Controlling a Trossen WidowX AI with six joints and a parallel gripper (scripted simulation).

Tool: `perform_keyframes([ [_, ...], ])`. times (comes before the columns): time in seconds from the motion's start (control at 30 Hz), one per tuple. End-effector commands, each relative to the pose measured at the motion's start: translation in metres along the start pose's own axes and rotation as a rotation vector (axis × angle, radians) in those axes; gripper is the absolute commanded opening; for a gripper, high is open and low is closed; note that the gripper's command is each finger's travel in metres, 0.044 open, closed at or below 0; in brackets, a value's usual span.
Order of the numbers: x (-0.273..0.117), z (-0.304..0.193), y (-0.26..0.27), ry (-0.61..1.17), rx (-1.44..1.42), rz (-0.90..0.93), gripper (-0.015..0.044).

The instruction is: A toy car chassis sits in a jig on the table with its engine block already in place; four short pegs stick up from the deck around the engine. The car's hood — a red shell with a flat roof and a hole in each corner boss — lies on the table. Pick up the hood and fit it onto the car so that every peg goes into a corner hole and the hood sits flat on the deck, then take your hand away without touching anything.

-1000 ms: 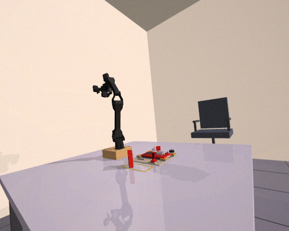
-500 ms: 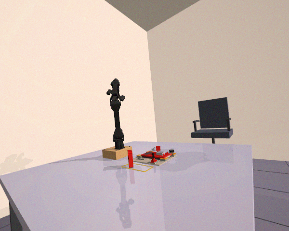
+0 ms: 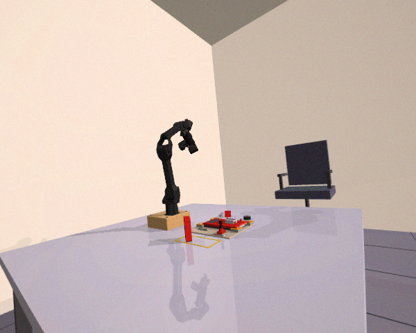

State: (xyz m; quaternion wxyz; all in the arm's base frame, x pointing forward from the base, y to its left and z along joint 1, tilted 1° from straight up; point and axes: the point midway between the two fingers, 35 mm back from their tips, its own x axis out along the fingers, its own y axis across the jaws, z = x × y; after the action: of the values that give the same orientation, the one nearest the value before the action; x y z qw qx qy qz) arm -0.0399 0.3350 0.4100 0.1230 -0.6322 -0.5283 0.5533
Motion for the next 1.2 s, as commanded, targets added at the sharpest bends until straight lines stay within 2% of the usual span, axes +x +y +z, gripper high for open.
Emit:
perform_keyframes([
  [0.0, 0.010, -0.043, 0.044, 0.113, 0.273, 0.106, 0.0000],
  [0.3, -0.002, -0.119, 0.155, 0.376, 0.832, 0.275, 0.0000],
  [0.6, -0.050, -0.159, 0.275, 0.687, 1.403, 0.355, 0.0000],
  [0.87, -0.114, -0.155, 0.374, 1.004, 1.906, 0.336, 0.0000],
  [1.17, -0.193, -0.106, 0.472, 1.411, 2.474, 0.207, 0.0000],
])
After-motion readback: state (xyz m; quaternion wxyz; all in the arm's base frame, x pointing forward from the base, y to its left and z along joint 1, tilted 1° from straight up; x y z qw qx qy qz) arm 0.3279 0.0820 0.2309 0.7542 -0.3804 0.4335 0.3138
